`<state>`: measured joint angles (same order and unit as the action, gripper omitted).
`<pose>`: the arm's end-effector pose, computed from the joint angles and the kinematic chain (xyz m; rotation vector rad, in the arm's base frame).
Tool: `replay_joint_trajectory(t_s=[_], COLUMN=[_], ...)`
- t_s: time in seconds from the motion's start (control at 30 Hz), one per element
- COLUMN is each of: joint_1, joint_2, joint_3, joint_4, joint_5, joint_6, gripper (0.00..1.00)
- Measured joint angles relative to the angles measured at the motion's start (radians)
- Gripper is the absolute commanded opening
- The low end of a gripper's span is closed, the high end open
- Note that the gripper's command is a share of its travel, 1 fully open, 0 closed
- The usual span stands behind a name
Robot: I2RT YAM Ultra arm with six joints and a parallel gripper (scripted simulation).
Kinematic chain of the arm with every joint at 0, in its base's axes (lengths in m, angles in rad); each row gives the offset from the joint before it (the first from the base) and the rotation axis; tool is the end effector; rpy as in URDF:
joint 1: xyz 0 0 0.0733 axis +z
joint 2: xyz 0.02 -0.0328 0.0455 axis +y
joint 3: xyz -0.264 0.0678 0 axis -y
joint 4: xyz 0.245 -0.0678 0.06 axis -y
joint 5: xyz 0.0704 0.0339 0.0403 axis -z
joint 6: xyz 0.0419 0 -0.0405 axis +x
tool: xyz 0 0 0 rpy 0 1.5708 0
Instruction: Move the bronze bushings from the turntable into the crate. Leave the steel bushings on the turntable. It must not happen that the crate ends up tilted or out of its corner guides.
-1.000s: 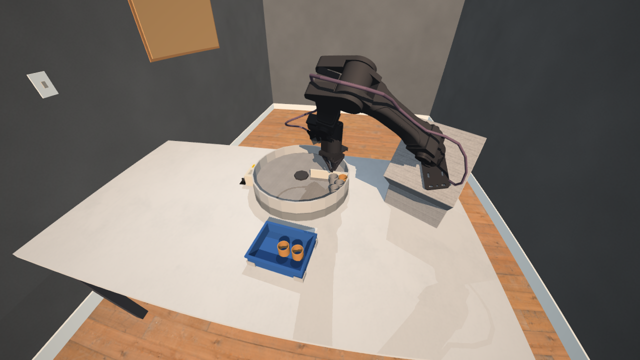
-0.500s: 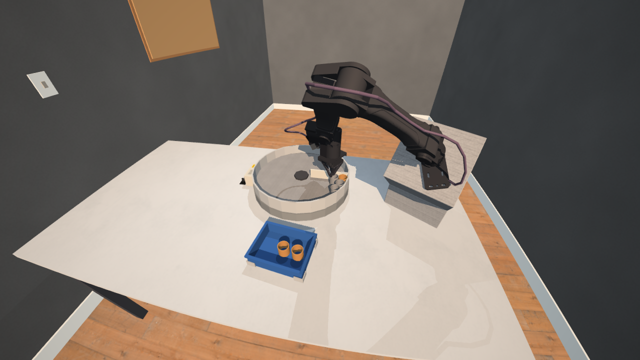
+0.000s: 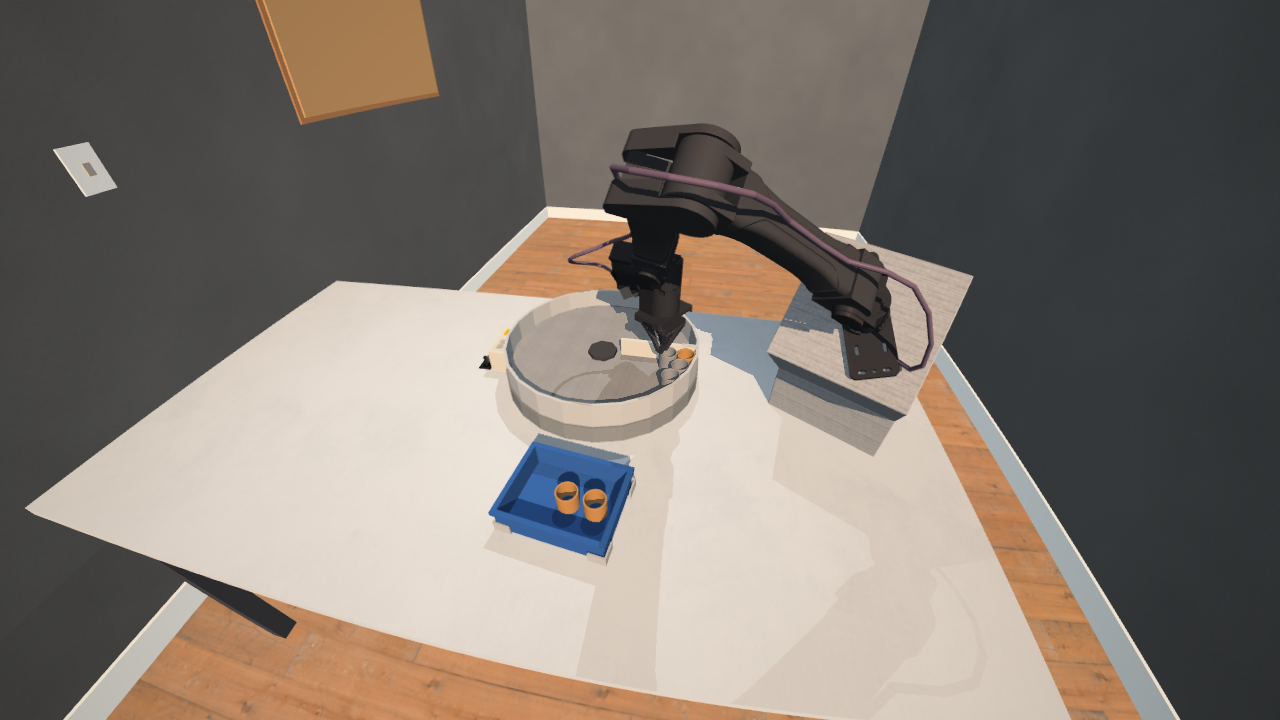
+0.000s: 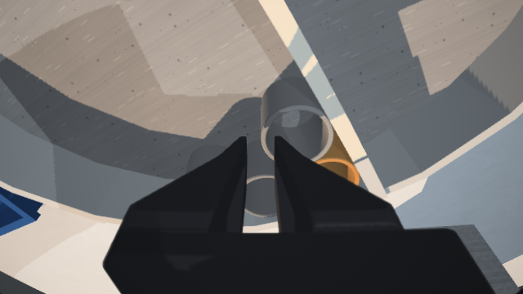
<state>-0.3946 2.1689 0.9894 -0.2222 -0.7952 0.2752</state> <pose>0.3204 -0.0998 0.0350 0.8010 2.5955 1.1243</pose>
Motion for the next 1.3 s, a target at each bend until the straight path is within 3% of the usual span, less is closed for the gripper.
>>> replay_joint_trajectory(t_s=[1.3], joint_1=[-0.006], joint_2=[0.005], joint_3=[-0.020], joint_4=[0.014], joint_5=[0.000], joint_6=[-0.005], gripper=[0.15])
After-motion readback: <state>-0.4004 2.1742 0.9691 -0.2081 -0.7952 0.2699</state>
